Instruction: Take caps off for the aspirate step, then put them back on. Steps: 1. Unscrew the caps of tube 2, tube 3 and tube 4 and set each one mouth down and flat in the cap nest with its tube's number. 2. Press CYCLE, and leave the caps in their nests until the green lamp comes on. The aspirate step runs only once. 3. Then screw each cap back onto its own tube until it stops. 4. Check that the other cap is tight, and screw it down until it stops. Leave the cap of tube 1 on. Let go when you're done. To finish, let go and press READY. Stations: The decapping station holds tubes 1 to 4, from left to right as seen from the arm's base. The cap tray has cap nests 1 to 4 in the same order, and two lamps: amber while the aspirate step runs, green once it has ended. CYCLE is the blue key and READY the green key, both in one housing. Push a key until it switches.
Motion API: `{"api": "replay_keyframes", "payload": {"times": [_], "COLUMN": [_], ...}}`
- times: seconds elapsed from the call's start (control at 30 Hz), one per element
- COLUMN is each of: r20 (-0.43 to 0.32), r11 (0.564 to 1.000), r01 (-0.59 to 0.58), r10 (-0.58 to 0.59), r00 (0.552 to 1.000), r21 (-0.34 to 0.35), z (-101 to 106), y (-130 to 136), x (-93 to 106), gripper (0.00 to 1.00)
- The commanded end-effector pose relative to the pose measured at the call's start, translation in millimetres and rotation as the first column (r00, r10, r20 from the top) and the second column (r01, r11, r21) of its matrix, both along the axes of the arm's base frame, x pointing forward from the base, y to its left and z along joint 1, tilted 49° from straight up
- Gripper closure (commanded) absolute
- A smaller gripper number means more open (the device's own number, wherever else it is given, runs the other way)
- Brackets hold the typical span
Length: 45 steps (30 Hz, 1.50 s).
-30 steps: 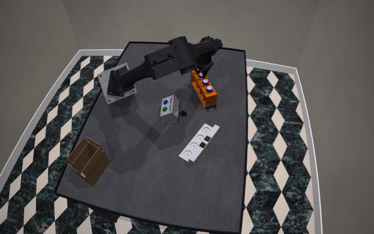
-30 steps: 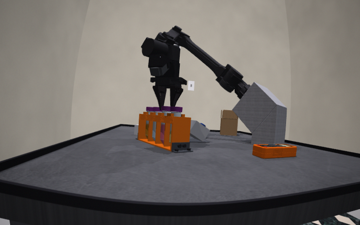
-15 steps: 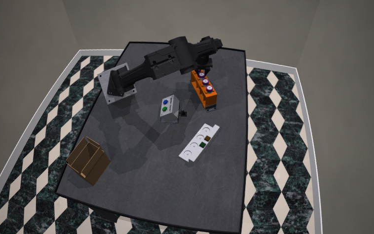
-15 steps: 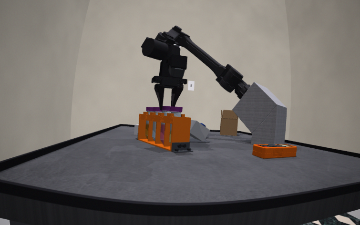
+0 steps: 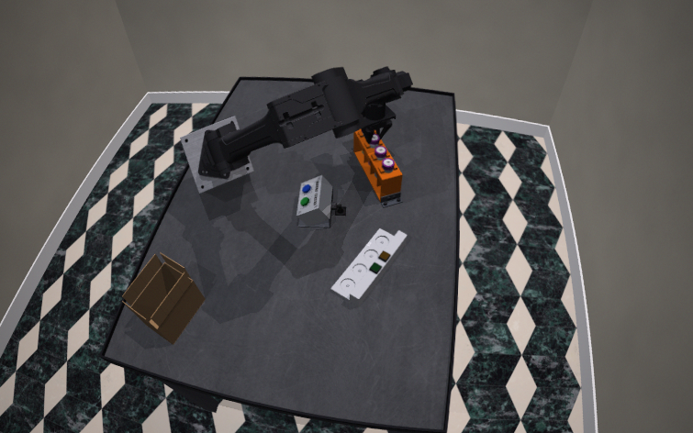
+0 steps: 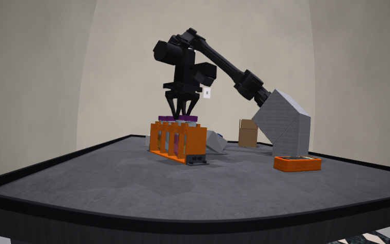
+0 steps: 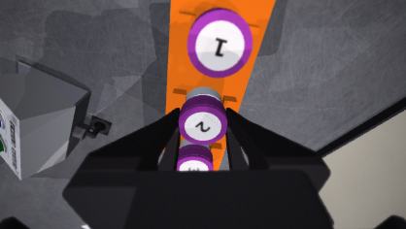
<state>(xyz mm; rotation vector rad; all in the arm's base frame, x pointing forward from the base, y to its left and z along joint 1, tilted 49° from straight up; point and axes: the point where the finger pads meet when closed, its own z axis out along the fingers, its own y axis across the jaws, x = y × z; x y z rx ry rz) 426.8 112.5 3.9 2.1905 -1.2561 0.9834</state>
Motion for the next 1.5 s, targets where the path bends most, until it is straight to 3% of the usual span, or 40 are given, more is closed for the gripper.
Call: {"api": "replay_keyframes", "payload": {"times": [0.0,0.13,0.17,0.5,0.63,0.7,0.77,0.8,0.83,0.87,0.9,0.93,0.97,1.0,1.03,1.07,1.1,1.13,1.17,1.27,1.33,1.43,1.47], "r20": [-0.027,-0.027,-0.027,-0.027,0.179,0.179,0.26,0.26,0.301,0.301,0.337,0.337,0.37,0.37,0.397,0.398,0.421,0.421,0.439,0.439,0.459,0.461,0.461], "r11": [0.999,0.999,0.999,0.999,0.981,0.981,0.946,0.946,0.925,0.925,0.901,0.902,0.874,0.874,0.843,0.841,0.807,0.805,0.769,0.768,0.688,0.611,0.6], "r01": [-0.049,-0.049,-0.049,-0.049,0.15,0.15,0.257,0.257,0.291,0.291,0.321,0.321,0.348,0.35,0.374,0.378,0.398,0.401,0.414,0.415,0.431,0.447,0.452], "r10": [0.048,0.048,0.048,0.048,-0.171,-0.171,-0.303,-0.303,-0.357,-0.357,-0.411,-0.41,-0.464,-0.465,-0.519,-0.522,-0.574,-0.577,-0.626,-0.626,-0.718,-0.79,-0.798], "r00": [0.998,0.998,0.998,0.998,0.969,0.969,0.917,0.917,0.884,0.884,0.847,0.847,0.805,0.804,0.757,0.755,0.702,0.7,0.645,0.644,0.523,0.405,0.387], "r21": [-0.012,-0.012,-0.012,-0.012,0.123,0.123,0.197,0.197,0.243,0.243,0.29,0.29,0.338,0.338,0.387,0.387,0.437,0.437,0.487,0.487,0.585,0.654,0.66], "z": [5,5,5,5,7,7,2,2,3,3,4,4,5,5,6,6,7,7,9,9,12,11,7], "y": [6,6,6,6,12,12,5,5,8,9,11,12,14,14,16,14,15,14,16,16,19,10,9], "x": [5.6,5.6,5.6,5.6,1.4,1.4,3.5,3.6,3.7,3.8,4.0,4.0,4.2,4.6,5.0,5.6,6.2,6.7,6.5,6.6,6.3,2.7,1.8], "gripper": [1.0,1.0,0.51,0.51,0.51,0.51,0.51,0.51,0.51,0.51,0.51,0.51,0.51,0.51,0.51,0.51,0.51,0.51,0.51,0.51,0.51,0.51,0.51]}}
